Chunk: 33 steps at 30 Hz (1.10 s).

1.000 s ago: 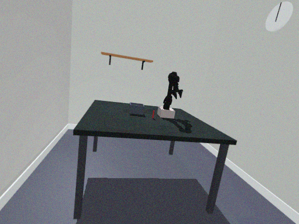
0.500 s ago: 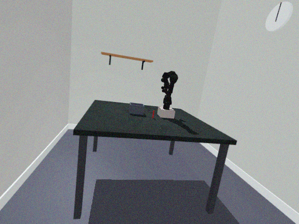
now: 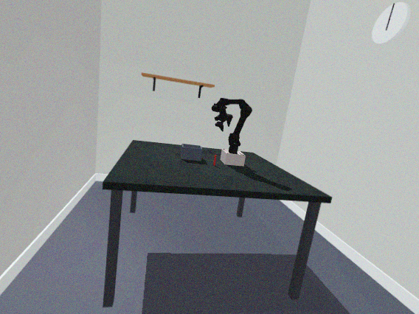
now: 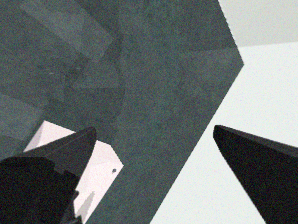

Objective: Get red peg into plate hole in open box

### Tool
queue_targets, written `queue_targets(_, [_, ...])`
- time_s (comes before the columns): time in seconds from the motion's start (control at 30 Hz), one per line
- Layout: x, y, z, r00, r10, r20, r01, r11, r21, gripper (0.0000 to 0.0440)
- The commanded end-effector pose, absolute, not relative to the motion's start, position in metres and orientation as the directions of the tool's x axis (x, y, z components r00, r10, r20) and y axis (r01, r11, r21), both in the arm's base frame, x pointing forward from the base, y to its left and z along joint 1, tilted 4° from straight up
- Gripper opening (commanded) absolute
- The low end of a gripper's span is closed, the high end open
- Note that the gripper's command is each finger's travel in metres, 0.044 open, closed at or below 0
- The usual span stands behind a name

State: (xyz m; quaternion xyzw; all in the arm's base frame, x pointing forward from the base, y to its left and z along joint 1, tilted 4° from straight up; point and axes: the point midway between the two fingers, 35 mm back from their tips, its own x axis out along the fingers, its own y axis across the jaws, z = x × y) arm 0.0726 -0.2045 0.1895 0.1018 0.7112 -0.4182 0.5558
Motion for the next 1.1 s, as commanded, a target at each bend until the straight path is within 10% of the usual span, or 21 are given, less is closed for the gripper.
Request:
queue_targets(0.0, [0.099, -0.191, 0.193, -0.299, -0.364, -0.882, 0.624, 0.625, -0.469, 0.044])
queue_targets(1.07, [0.188, -0.003, 0.155, 0.028, -0.332, -0.943, 0.689, 0.69, -0.222, 0.044])
